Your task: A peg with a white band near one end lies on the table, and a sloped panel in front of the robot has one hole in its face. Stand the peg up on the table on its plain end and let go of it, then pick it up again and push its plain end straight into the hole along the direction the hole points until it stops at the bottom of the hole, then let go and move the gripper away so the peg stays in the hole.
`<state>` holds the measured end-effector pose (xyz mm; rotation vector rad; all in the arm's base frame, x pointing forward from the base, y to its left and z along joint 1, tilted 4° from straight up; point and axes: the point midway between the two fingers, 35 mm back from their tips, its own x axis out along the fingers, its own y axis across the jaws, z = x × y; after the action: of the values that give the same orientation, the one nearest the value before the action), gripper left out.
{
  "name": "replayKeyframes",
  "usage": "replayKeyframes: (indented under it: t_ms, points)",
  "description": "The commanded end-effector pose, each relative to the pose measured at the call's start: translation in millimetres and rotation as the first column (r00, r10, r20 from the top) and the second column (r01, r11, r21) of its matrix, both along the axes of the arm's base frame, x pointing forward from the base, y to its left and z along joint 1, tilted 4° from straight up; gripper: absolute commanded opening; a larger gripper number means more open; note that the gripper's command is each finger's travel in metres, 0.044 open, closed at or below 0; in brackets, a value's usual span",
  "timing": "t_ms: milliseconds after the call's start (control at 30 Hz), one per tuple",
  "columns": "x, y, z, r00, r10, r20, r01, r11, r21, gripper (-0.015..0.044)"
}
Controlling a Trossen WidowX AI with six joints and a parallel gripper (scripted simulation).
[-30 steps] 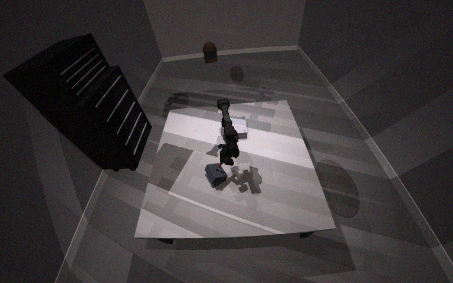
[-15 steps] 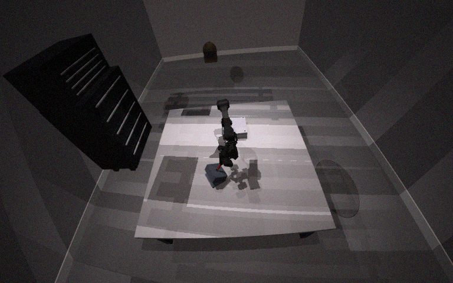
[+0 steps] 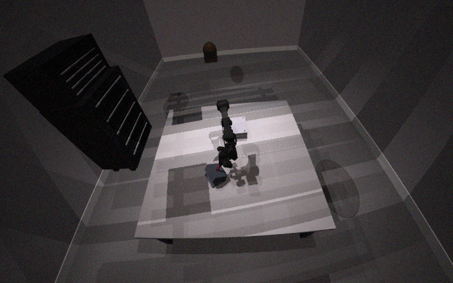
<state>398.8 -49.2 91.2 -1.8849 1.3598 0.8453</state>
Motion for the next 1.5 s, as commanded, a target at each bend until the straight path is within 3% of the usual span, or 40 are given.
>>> replayKeyframes:
  t_ms: [0,1467]
  points:
    - [0,1,2,1.0,0.0,0.004,0.0,1.0,0.001,0.0]
    - [2,-6,-10,1.0,0.0,0.004,0.0,1.0,0.0,0.0]
